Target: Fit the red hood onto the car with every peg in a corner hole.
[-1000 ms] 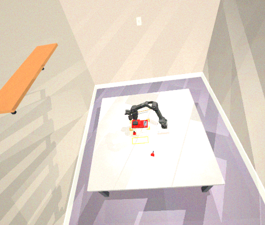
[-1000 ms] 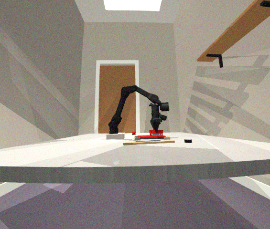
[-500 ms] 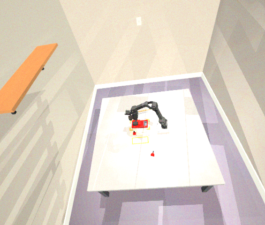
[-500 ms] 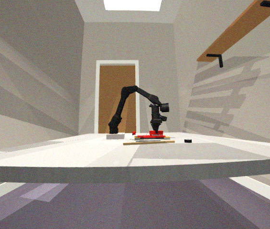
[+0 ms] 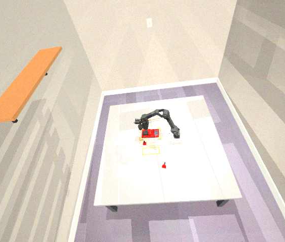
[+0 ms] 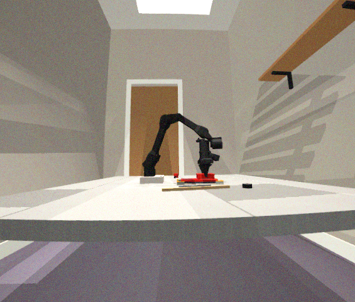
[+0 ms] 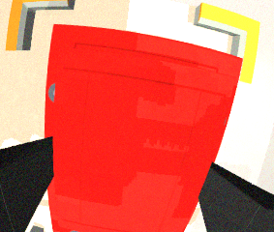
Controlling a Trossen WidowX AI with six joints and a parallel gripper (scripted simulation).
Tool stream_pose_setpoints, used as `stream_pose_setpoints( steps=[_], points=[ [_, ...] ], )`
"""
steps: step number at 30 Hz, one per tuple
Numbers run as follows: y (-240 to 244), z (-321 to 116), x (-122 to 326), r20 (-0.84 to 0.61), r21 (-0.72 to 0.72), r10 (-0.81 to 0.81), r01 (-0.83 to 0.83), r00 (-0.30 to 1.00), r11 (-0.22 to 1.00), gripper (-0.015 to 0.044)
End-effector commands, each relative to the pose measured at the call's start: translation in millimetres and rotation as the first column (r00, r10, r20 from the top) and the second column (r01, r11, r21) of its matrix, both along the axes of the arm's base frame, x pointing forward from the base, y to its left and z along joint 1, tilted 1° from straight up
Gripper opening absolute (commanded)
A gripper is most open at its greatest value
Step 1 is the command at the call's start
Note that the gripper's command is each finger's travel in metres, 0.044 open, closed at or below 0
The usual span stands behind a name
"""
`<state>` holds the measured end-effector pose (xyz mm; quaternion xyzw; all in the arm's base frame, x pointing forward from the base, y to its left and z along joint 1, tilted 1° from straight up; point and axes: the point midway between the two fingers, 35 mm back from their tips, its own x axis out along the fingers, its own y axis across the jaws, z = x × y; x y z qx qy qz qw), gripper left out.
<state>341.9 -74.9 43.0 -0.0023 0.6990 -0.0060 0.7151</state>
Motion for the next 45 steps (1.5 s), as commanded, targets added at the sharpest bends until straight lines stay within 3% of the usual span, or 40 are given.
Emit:
stream_pose_setpoints(
  steps=[1,6,23,27,32,45],
  points=[
    [0.1,-1.2,0.2,0.001,0.002,-0.002,0.002,1.000,1.000,0.0000],
    [0.0,0.0,-0.1,0.000,0.000,0.000,0.000,1.000,1.000,0.0000],
    [0.0,-0.6,-0.1,0.000,0.000,0.000,0.000,1.000,1.000,0.0440],
    [0.0,13.9,1.0,0.001,-0.001,0.000,0.000,1.000,1.000,0.0440],
    [1.3,68.3,-1.5,0.004,-0.005,0.000,0.000,1.000,1.000,0.0440],
    [1.5,71.1,-1.9,0.004,-0.005,0.000,0.000,1.000,1.000,0.0440]
  ],
)
